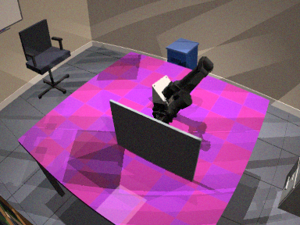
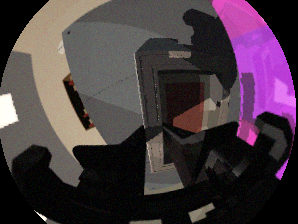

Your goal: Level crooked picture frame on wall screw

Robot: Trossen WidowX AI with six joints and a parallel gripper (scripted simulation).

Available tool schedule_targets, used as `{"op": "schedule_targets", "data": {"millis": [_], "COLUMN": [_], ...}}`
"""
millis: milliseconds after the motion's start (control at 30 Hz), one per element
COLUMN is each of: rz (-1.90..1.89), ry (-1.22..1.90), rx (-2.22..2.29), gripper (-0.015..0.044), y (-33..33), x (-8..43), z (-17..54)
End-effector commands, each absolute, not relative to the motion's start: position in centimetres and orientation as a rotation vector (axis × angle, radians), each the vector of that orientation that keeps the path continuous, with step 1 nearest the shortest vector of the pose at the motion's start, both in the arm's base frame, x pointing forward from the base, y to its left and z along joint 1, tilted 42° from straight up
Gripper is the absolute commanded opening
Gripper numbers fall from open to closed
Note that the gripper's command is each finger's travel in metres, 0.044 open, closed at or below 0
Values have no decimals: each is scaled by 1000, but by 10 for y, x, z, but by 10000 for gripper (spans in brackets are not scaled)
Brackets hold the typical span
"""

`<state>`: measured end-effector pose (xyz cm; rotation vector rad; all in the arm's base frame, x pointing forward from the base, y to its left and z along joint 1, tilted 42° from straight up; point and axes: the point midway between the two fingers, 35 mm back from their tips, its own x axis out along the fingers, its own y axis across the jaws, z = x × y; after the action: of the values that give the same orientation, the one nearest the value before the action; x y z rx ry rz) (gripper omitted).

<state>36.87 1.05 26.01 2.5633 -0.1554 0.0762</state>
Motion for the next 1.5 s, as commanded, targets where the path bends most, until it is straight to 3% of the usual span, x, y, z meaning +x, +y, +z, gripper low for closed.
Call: {"op": "schedule_targets", "data": {"millis": [0,1467], "rz": [74,55], "ry": [-151,-150], "rx": [2544,2314], "gripper": [0,0], "y": [11,10], "x": [369,369], "z": [260,261]}}
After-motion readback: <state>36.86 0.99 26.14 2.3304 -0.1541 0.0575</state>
